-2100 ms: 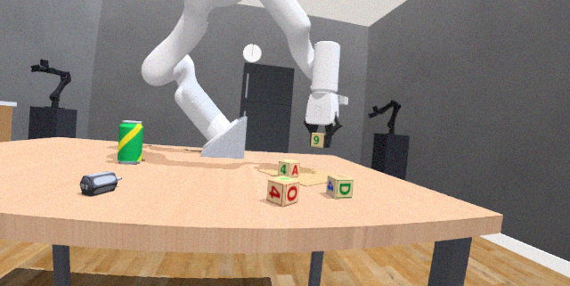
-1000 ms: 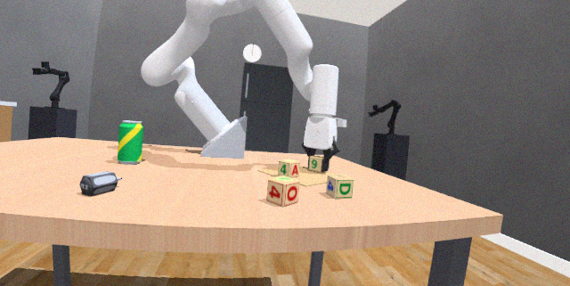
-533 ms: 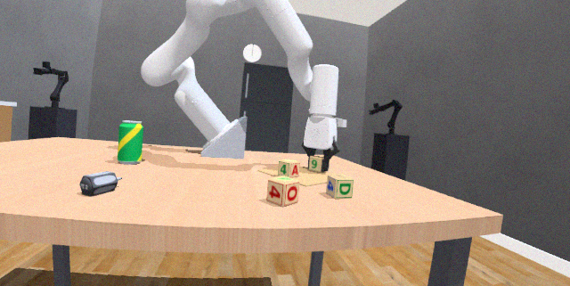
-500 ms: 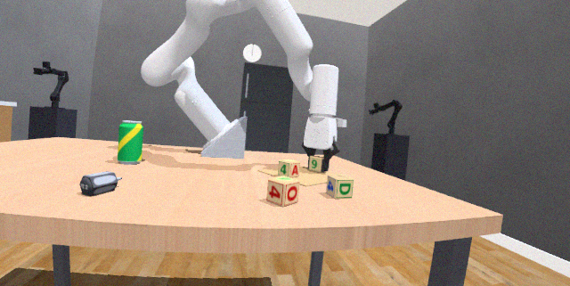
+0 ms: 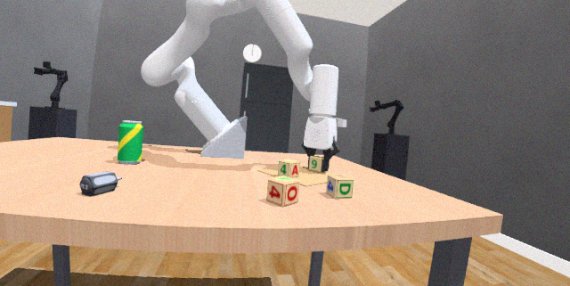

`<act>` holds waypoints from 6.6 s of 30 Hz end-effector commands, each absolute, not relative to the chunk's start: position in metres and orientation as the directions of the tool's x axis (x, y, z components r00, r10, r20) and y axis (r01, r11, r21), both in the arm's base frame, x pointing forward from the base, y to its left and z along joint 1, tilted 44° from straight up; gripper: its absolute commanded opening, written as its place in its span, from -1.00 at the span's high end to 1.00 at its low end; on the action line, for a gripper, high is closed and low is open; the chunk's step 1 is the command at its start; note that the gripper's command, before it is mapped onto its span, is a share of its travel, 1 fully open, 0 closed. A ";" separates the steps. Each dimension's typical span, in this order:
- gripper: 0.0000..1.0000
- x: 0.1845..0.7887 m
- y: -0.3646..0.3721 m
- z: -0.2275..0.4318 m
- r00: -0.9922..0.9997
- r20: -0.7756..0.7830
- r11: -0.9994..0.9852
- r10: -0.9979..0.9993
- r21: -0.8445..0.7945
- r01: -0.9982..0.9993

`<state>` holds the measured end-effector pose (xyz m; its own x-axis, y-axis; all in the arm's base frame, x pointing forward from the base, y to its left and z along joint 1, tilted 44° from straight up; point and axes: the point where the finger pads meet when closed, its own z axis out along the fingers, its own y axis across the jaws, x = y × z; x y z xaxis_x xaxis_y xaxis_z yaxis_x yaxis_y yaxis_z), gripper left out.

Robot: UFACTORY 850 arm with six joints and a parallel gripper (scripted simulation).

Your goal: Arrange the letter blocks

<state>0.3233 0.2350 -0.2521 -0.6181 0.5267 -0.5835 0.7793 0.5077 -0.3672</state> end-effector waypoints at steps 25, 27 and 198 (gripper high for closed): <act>0.12 0.324 0.234 -0.255 -0.618 -0.583 0.509 0.527 -0.365 0.780; 0.12 0.324 0.234 -0.255 -0.618 -0.583 0.509 0.527 -0.365 0.780; -1.00 0.614 0.204 -0.049 0.765 -0.379 -0.516 0.521 0.575 0.635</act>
<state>0.6071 0.2070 -0.0537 0.7403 0.5390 -0.4018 0.6648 -0.4979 0.5568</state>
